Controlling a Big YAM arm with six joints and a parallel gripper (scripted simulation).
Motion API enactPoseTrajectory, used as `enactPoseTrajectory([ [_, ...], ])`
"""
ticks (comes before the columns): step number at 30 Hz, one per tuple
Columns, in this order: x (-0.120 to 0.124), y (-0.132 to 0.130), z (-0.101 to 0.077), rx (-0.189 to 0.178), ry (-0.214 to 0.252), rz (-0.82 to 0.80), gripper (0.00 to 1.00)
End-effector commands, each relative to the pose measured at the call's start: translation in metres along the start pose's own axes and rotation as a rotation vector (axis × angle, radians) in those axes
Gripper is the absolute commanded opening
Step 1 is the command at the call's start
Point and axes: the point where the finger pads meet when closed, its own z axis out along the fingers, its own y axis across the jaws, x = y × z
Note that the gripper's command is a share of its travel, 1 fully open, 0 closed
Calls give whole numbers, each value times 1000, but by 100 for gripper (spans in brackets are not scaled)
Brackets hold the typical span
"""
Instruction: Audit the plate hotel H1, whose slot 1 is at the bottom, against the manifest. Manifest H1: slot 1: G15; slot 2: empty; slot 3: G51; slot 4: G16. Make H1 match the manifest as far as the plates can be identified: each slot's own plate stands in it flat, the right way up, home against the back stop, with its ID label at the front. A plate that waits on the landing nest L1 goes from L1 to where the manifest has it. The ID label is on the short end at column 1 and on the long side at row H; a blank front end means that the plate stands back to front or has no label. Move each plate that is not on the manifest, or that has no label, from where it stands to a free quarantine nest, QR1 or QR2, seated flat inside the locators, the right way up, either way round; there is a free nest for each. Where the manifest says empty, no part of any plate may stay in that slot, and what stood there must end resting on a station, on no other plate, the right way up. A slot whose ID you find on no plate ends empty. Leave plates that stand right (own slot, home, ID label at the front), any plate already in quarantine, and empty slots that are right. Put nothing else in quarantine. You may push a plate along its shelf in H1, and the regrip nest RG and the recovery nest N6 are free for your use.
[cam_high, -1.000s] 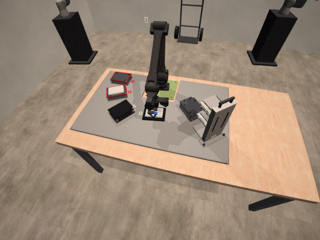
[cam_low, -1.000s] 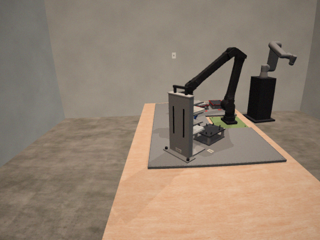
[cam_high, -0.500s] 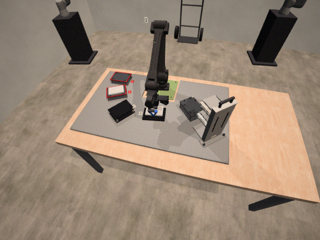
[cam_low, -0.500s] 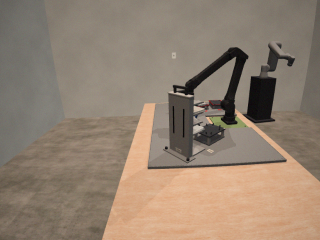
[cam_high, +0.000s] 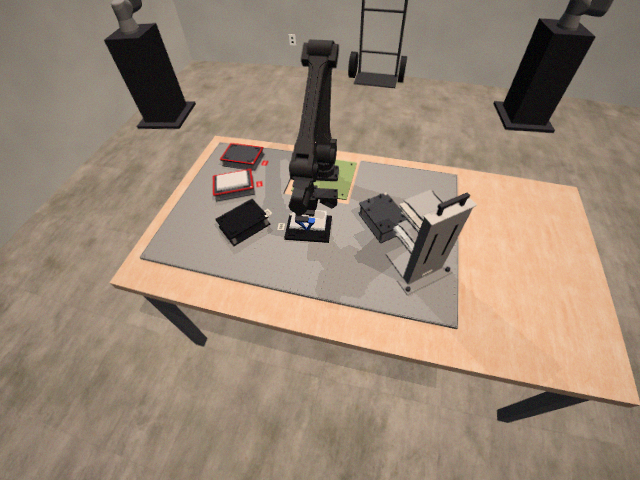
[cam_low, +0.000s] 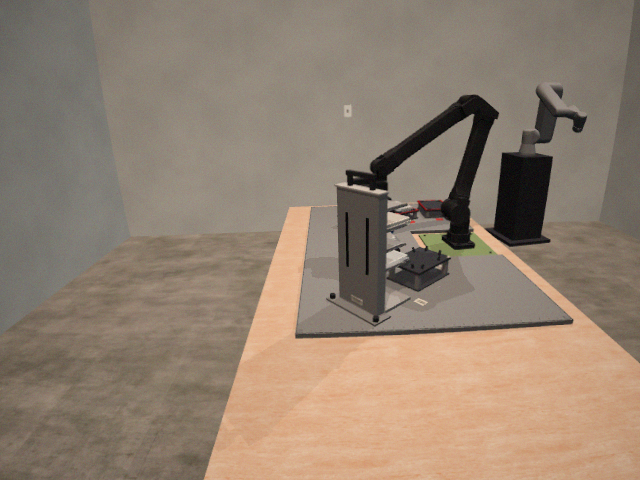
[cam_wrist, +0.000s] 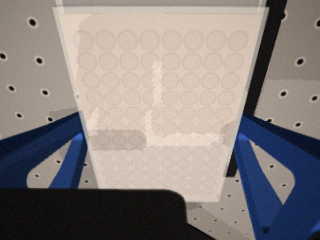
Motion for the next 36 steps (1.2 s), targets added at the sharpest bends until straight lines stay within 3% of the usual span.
enactPoseTrajectory([
  [1, 3, -29, -32, 82, 4, -3, 86],
  [11, 3, -29, -41, 83, 4, -3, 86],
  [13, 3, -28, -34, 54, 1, -3, 86],
  [16, 3, -29, -46, 83, 4, -3, 86],
  [21, 3, -28, -48, 72, 3, -3, 86],
  [28, 3, -28, -57, 84, 4, -3, 86],
  [30, 3, -27, -50, 55, 1, -3, 86],
  [33, 3, -28, -62, 85, 4, -3, 86],
  [36, 3, -28, -65, 83, 4, -3, 86],
])
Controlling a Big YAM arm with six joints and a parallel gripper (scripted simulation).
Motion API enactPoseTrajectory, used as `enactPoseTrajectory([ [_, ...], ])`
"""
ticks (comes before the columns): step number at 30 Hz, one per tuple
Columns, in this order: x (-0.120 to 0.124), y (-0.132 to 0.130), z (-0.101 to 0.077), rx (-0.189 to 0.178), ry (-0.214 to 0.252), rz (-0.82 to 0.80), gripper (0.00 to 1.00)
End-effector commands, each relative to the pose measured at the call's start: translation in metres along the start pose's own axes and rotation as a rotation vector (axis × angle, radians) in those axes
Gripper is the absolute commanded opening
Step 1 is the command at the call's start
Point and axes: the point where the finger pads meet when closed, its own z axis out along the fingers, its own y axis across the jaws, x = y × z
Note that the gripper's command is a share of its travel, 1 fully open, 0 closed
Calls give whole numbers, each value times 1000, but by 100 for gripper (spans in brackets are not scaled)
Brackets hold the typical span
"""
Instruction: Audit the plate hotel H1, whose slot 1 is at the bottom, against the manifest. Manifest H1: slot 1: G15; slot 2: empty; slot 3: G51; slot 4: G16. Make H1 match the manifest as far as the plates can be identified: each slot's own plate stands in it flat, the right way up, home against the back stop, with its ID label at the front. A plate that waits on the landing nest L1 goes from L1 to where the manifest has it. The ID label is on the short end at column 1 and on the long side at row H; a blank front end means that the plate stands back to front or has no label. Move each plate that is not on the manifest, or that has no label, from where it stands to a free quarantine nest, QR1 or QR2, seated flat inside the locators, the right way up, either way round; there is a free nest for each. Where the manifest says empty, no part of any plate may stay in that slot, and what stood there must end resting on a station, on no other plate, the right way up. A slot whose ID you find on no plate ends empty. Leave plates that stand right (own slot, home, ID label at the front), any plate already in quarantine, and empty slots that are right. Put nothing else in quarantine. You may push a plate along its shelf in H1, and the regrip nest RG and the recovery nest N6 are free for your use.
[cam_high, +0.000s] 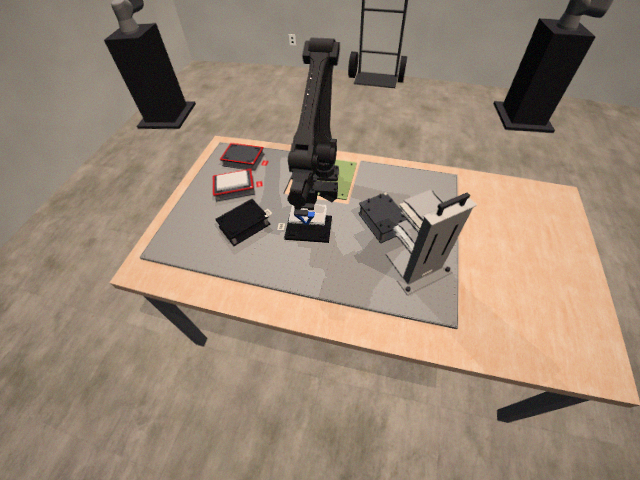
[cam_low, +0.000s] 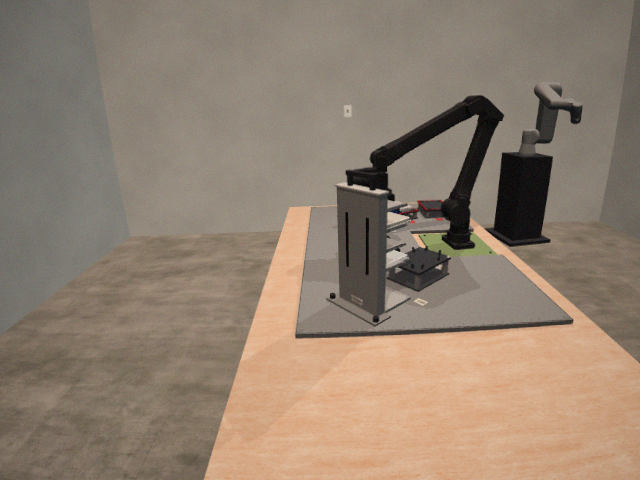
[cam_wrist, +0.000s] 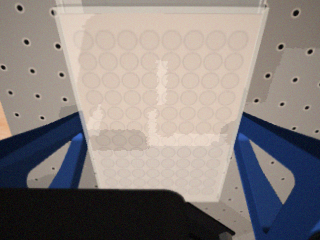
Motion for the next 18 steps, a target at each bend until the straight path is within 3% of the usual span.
enactPoseTrajectory([
  [1, 4, -28, -32, 78, 3, -3, 86],
  [7, 4, -28, -41, 87, 4, -3, 86],
  [11, 4, -31, -33, 70, 3, -3, 86],
  [13, 4, -27, -48, 87, 4, -3, 86],
  [18, 4, -26, -62, 88, 5, -3, 86],
])
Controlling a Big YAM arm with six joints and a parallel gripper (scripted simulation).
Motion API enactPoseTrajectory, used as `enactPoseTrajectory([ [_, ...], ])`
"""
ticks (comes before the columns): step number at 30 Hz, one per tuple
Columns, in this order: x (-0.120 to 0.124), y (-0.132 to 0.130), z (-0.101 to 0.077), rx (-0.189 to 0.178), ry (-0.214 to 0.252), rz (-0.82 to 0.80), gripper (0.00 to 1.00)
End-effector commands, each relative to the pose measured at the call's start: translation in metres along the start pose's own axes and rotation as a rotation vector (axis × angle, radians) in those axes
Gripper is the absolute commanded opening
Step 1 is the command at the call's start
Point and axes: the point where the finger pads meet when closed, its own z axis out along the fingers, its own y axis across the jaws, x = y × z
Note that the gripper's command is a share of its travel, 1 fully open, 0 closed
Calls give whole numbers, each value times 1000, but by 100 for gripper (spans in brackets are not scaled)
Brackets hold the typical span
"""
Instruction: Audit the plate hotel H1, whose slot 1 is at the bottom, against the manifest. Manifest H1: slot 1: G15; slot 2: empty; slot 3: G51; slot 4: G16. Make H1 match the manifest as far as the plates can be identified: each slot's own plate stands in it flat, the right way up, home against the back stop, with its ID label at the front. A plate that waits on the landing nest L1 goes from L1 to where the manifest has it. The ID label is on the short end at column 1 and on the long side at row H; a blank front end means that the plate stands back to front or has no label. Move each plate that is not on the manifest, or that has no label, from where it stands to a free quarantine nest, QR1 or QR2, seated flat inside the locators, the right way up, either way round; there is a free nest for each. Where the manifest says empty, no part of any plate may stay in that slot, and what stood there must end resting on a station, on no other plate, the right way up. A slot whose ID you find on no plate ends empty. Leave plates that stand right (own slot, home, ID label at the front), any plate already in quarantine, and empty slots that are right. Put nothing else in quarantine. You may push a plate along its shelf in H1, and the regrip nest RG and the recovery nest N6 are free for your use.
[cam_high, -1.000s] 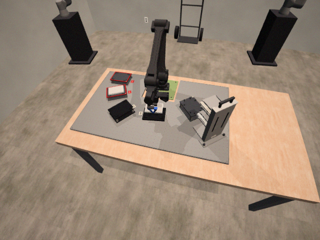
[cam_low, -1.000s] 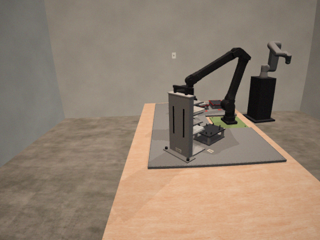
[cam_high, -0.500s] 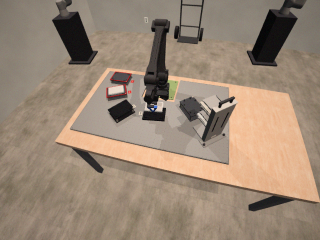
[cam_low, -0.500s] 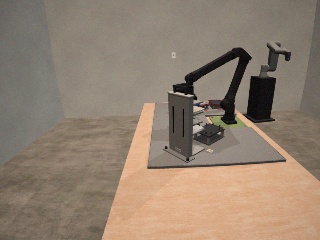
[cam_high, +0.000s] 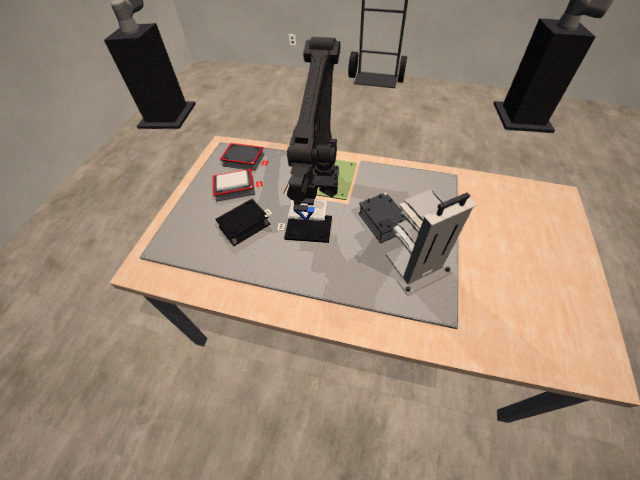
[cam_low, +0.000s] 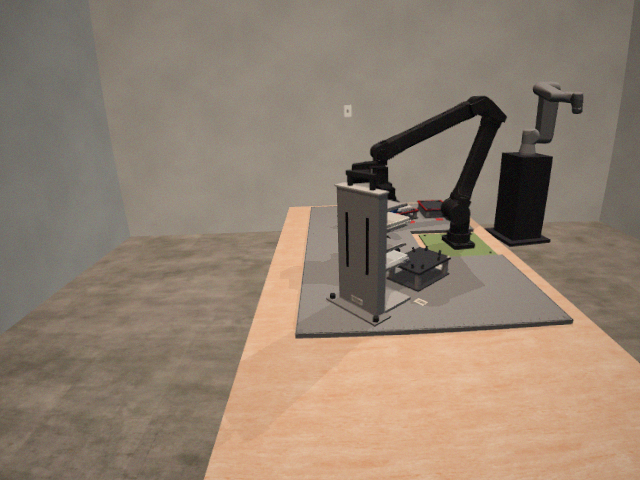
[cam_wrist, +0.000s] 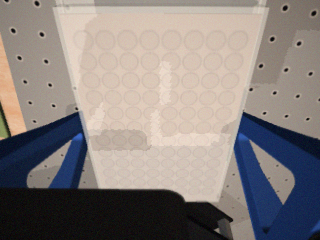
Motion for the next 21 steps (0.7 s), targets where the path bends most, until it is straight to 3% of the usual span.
enactPoseTrajectory([
  [1, 4, -28, -43, 92, 5, -3, 86],
  [4, 4, -28, -47, 79, 4, -3, 86],
  [6, 4, -27, -57, 93, 5, -3, 86],
  [9, 4, -27, -55, 79, 4, -3, 86],
  [11, 4, -26, -65, 93, 5, -3, 86],
  [21, 4, -23, -92, 94, 5, -3, 86],
])
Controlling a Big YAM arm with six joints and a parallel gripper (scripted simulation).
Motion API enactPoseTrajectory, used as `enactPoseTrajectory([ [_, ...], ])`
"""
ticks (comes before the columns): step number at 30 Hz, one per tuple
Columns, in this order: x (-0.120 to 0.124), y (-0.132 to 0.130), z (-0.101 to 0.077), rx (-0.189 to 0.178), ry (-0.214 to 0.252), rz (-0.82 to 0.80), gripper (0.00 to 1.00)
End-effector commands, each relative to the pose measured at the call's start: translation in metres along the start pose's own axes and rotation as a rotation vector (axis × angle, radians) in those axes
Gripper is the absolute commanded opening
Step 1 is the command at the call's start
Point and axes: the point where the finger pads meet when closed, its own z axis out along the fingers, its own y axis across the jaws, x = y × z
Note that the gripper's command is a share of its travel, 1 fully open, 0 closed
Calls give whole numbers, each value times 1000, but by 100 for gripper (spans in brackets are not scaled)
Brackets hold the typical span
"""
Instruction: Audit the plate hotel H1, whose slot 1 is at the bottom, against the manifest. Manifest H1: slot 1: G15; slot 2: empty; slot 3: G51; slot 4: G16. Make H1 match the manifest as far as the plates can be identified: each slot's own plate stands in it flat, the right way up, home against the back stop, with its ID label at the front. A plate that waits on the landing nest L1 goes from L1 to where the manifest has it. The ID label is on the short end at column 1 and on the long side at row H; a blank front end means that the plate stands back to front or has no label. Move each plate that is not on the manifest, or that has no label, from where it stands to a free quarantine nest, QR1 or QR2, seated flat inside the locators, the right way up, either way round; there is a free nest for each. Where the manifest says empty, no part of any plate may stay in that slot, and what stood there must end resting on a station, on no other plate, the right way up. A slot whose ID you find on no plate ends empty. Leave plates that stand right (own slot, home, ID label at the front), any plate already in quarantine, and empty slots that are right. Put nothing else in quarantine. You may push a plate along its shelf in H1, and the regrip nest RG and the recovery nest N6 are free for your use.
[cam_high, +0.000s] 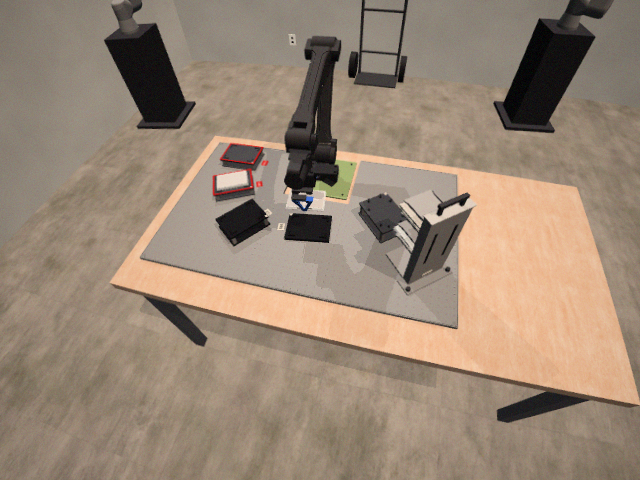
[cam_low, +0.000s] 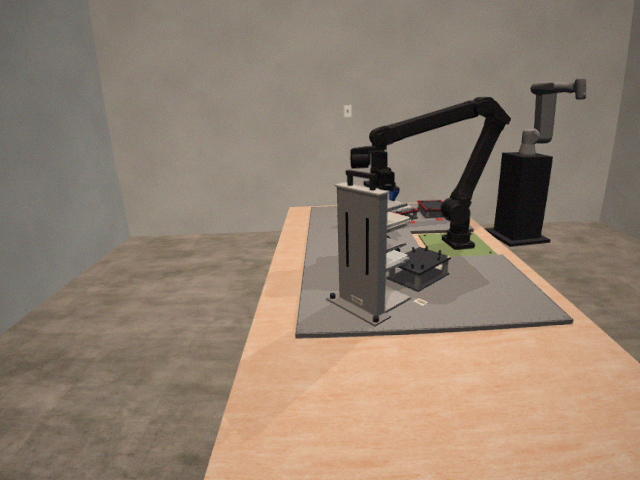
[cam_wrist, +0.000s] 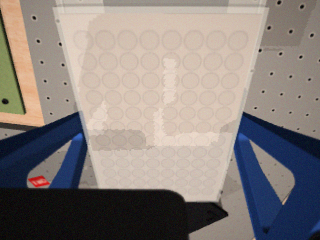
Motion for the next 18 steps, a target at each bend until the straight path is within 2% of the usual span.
enactPoseTrajectory([
  [1, 4, -20, -42, 85, 4, -3, 86],
  [4, 4, -19, -45, 85, 4, -3, 86],
  [5, 4, -20, -43, 68, 3, -2, 86],
  [8, 4, -18, -56, 86, 4, -2, 86],
  [18, 4, -16, -83, 86, 5, -2, 86],
])
